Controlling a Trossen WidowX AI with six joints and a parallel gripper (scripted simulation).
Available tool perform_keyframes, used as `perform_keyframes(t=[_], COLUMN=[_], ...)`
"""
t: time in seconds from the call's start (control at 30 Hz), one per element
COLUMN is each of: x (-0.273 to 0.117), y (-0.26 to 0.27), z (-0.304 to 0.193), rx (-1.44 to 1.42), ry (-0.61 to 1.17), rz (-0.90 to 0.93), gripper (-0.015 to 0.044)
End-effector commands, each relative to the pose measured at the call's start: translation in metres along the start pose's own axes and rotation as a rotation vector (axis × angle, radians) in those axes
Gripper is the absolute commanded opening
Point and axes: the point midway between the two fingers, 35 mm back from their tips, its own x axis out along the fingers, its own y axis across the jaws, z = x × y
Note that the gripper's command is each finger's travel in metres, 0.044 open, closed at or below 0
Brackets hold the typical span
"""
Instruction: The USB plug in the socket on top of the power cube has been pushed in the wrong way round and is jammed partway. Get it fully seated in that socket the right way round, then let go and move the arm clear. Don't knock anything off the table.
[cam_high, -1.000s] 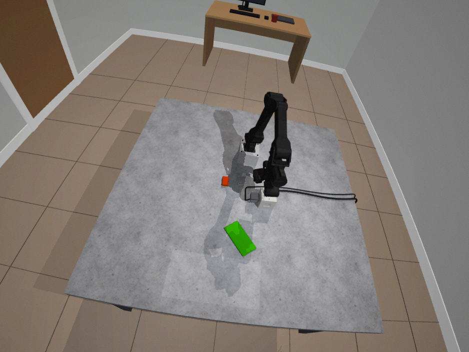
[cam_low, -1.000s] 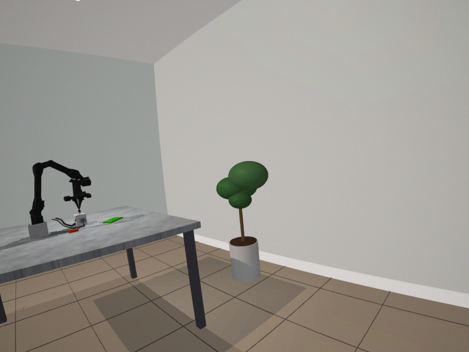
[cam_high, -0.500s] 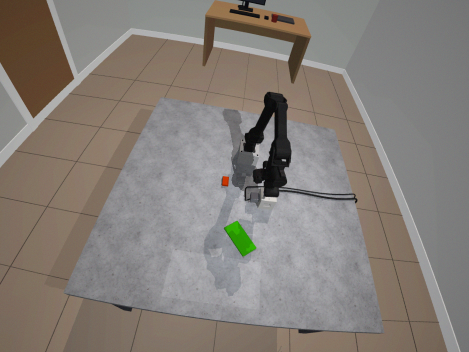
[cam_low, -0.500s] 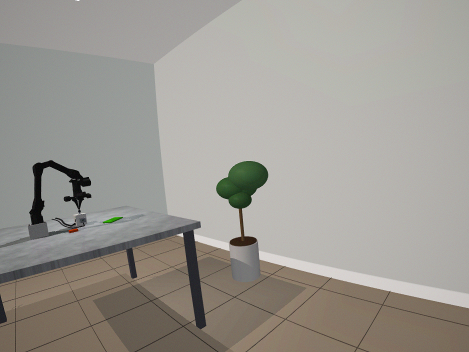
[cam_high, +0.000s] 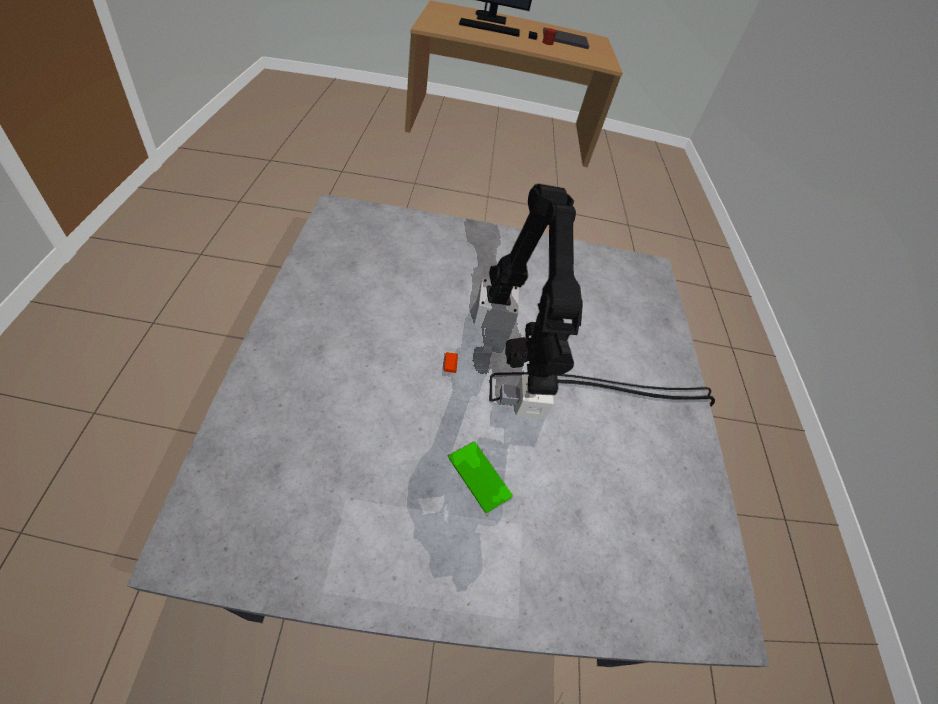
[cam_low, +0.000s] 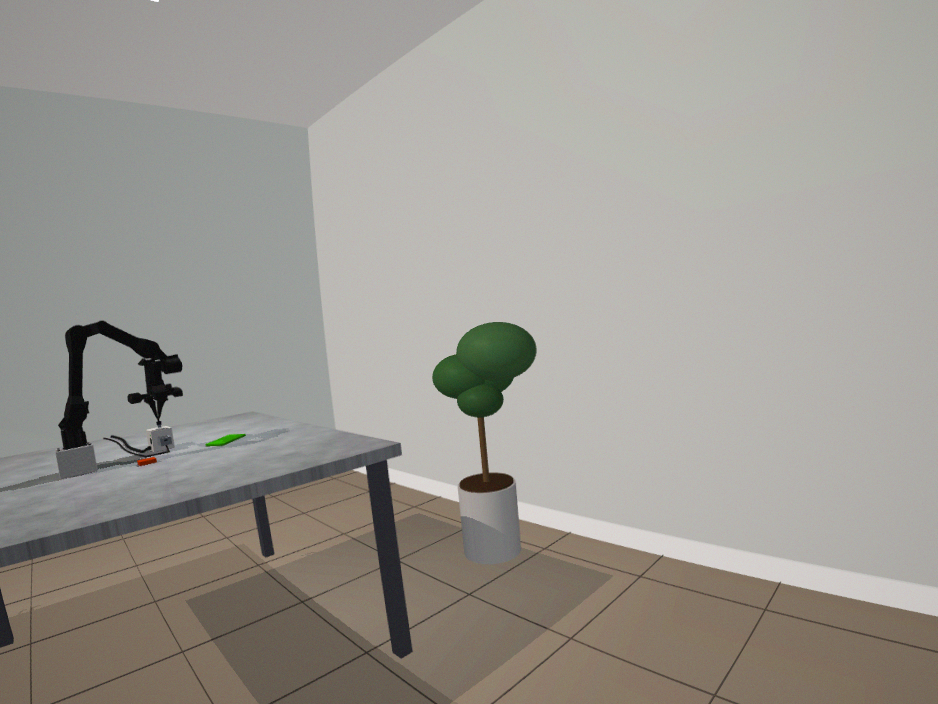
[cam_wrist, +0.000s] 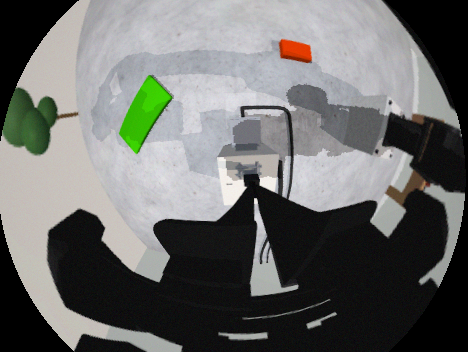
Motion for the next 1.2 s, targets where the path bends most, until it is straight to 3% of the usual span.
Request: perform_keyframes(t=[0.0, 1.17], x=[0.0011, 0.0053], y=[0.0002, 0.0002], z=[-0.0004, 0.0001], rx=[-0.006, -0.006], ry=[0.003, 0.003], rz=[0.000, 0.000], gripper=[0.0000, 0.0000])
